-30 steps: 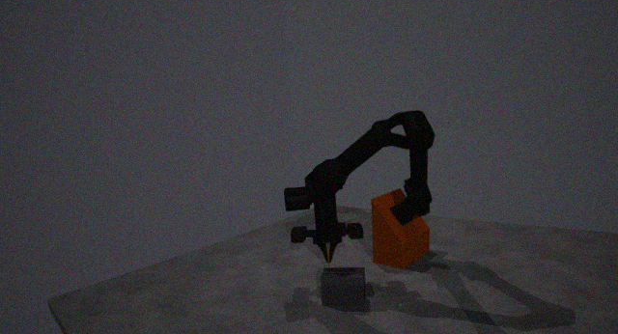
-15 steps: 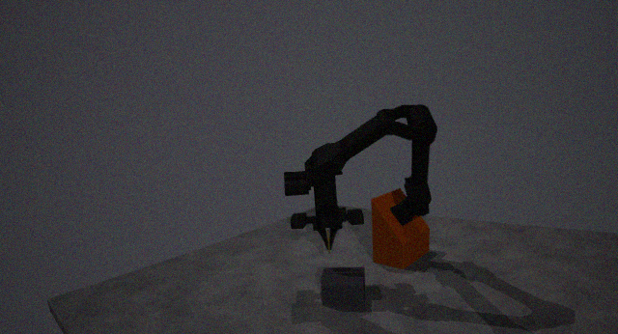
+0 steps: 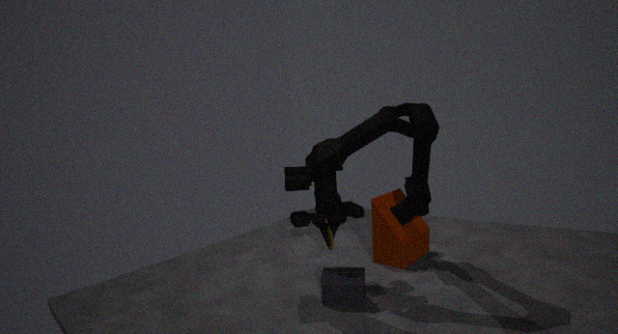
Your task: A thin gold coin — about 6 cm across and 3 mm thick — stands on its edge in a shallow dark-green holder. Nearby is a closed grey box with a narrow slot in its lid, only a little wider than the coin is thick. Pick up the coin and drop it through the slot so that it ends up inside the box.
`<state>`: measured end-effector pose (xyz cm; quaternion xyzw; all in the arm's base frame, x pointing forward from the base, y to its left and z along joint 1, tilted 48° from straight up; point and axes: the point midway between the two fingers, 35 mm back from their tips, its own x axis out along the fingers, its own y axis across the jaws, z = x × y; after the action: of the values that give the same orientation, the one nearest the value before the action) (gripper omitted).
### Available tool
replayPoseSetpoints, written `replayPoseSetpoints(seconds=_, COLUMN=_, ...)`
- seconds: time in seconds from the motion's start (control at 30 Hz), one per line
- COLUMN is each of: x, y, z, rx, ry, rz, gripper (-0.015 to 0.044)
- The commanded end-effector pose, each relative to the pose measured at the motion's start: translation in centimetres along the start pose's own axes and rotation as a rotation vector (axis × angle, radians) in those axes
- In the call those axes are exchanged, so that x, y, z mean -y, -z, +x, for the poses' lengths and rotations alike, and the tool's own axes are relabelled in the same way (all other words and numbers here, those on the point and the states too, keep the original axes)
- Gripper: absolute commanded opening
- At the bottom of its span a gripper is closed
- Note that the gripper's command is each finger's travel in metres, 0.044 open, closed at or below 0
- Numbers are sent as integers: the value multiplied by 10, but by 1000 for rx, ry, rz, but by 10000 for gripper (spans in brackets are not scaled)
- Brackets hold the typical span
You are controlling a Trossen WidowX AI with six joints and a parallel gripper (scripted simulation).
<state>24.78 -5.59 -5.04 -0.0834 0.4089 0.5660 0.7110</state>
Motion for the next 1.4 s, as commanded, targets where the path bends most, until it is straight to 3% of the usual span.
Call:
replayPoseSetpoints(seconds=0.0, x=-1, y=0, z=-1, rx=-2, ry=-1, rz=-137, gripper=0)
replayPoseSetpoints(seconds=0.93, x=-8, y=-5, z=-1, rx=-1, ry=-2, rz=-1102, gripper=0)
replayPoseSetpoints(seconds=1.37, x=-5, y=-14, z=-1, rx=-7, ry=-4, rz=-1122, gripper=0)
